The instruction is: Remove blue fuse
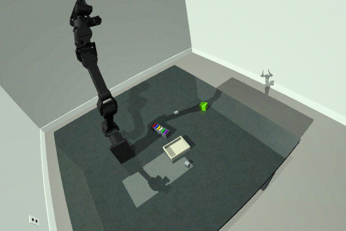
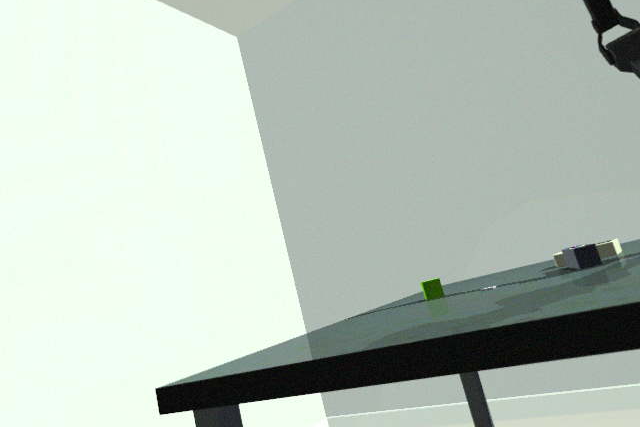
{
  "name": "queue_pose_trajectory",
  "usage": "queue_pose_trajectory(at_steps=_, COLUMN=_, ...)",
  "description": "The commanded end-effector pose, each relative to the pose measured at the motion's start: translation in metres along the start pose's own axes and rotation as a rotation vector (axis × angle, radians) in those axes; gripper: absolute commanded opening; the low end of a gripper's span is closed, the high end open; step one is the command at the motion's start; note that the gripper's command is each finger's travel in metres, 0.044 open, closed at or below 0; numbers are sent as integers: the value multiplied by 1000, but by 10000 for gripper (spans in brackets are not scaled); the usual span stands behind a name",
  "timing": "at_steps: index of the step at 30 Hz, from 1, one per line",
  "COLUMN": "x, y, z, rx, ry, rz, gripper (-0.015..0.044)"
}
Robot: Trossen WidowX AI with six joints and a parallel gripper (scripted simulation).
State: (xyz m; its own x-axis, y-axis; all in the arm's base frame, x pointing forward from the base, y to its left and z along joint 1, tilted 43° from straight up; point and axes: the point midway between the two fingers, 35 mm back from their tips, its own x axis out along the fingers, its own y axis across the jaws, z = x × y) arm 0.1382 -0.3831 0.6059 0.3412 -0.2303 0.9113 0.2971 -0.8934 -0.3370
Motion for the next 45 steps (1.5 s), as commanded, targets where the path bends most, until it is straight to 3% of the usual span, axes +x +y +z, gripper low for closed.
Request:
queue_pose_trajectory(at_steps=1, x=0, y=-2, z=-1, rx=-7, ry=0, rz=-2, gripper=374)
queue_pose_trajectory(at_steps=13, x=3, y=-163, z=-49, rx=-492, ry=119, rz=-261, gripper=74)
queue_pose_trajectory(at_steps=20, x=-15, y=-283, z=-47, rx=-831, ry=225, rz=-479, gripper=74)
queue_pose_trajectory(at_steps=27, x=-47, y=-388, z=-6, rx=-1149, ry=324, rz=-712, gripper=74)
queue_pose_trajectory(at_steps=37, x=-111, y=-492, z=106, rx=-1534, ry=455, rz=-1097, gripper=74)
queue_pose_trajectory(at_steps=45, x=-167, y=-516, z=213, rx=-1730, ry=505, rz=-1420, gripper=74)
